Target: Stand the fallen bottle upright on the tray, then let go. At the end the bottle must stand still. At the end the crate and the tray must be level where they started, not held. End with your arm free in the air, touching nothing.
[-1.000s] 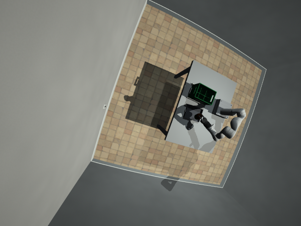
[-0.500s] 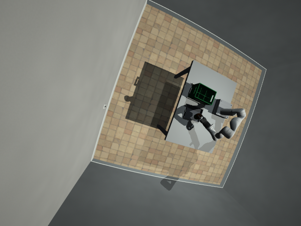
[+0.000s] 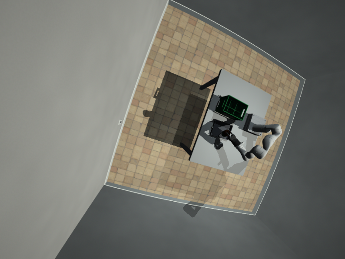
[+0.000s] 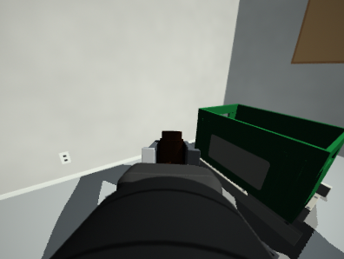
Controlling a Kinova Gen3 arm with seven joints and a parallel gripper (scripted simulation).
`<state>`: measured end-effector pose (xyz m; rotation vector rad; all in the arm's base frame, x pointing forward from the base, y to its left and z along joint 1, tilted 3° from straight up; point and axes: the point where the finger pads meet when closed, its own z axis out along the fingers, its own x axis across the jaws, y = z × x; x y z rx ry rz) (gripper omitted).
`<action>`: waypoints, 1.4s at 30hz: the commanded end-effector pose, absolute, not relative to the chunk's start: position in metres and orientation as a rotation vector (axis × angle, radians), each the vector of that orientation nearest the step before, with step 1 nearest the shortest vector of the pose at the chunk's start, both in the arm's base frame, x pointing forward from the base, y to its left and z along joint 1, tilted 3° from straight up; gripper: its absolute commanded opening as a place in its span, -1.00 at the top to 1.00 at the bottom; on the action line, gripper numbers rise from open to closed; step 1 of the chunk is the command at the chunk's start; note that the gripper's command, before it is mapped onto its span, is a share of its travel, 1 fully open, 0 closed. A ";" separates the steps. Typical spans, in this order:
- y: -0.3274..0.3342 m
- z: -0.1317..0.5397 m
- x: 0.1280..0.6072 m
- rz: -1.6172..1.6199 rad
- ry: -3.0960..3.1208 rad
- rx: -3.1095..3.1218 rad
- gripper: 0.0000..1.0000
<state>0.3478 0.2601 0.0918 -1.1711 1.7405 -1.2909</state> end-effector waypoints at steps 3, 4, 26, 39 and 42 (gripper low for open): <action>0.260 0.087 0.347 -1.294 1.739 -1.175 1.00; 0.260 0.086 0.347 -1.294 1.739 -1.175 1.00; 0.259 0.066 0.348 -1.294 1.739 -1.175 1.00; 0.259 0.061 0.349 -1.294 1.739 -1.175 1.00; 0.259 0.061 0.349 -1.294 1.739 -1.175 1.00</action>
